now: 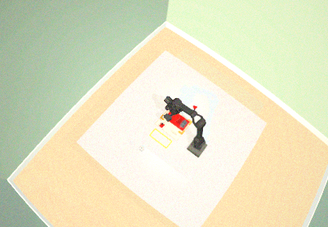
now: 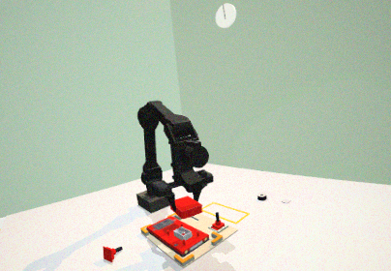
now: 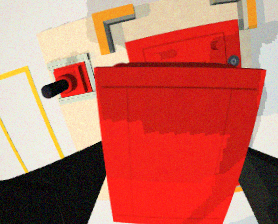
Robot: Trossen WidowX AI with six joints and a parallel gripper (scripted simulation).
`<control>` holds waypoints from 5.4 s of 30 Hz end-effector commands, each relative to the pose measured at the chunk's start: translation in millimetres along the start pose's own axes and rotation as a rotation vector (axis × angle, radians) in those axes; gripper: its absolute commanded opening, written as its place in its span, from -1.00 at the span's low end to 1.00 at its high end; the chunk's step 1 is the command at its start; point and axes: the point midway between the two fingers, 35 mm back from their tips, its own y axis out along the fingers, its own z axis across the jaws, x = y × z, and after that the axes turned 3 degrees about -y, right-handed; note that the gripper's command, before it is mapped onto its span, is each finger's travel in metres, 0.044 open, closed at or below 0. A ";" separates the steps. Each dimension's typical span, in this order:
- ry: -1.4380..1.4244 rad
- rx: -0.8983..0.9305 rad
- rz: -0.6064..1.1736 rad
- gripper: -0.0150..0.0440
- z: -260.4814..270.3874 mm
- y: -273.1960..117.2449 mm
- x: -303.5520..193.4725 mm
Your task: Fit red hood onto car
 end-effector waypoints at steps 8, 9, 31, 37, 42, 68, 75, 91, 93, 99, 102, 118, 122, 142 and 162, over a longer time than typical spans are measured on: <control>-0.224 0.007 0.009 -0.49 -28.6 -0.1 10.2; -0.224 0.007 0.009 -0.49 -28.6 -0.1 10.2; -0.224 0.007 0.009 -0.49 -28.2 49.7 15.5; -0.224 0.007 0.009 -0.49 -28.2 49.7 15.5; -0.224 0.007 0.009 -0.49 -28.2 49.7 15.5; -0.224 0.007 0.009 -0.49 -28.3 54.2 16.0; -0.224 0.007 0.009 -0.49 -28.3 57.6 16.3; -0.224 0.007 0.009 -0.49 -28.2 65.3 16.9; -0.224 0.007 0.009 -0.49 -28.2 66.3 17.0; -0.224 0.007 0.009 -0.49 -28.2 69.4 17.3; -0.223 0.007 0.009 -0.49 -28.3 69.4 17.2; -0.221 0.006 0.010 0.58 -28.4 68.9 17.1; -0.221 0.006 0.010 0.93 -28.4 68.9 17.1; -0.220 0.003 -0.067 1.00 -29.3 -2.5 10.1; -0.220 0.003 -0.067 1.00 -29.3 -2.5 10.1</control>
